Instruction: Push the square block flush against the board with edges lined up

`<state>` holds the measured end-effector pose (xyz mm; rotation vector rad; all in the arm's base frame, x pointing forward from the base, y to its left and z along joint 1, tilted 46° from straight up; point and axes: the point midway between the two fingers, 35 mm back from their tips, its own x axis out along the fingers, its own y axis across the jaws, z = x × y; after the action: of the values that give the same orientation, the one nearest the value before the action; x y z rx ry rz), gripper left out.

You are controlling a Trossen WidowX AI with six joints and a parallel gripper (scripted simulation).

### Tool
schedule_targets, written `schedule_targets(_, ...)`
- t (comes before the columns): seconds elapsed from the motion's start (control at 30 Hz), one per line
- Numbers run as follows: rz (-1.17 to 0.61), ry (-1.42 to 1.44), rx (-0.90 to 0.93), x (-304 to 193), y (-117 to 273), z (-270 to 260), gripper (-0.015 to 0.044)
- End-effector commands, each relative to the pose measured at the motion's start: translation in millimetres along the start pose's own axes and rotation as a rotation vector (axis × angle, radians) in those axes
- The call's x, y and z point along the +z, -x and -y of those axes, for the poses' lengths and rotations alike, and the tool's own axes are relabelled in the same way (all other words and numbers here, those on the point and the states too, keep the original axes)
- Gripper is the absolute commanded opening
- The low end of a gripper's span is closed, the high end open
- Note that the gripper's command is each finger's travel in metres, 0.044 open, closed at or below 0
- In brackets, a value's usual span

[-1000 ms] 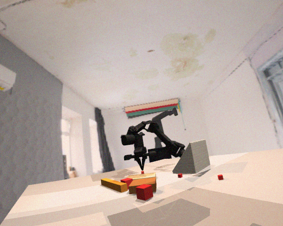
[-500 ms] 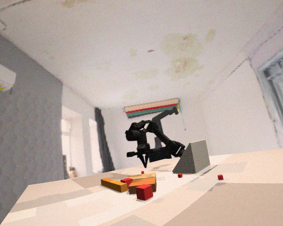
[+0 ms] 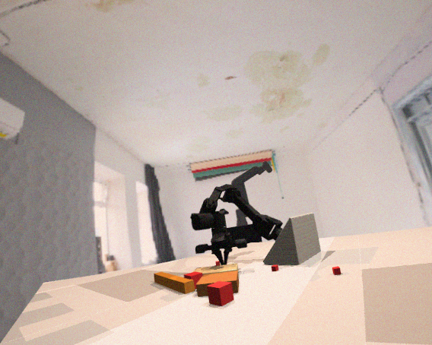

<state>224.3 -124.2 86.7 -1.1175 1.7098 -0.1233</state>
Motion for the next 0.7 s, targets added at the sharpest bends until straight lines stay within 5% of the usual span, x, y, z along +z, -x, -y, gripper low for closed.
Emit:
schedule_targets(0.0, -0.005, 0.007, 0.001, 5, -2, 0, 0.0000)
schedule_targets(0.67, -0.003, 0.007, 0.003, 27, -1, 2, 0.0000)
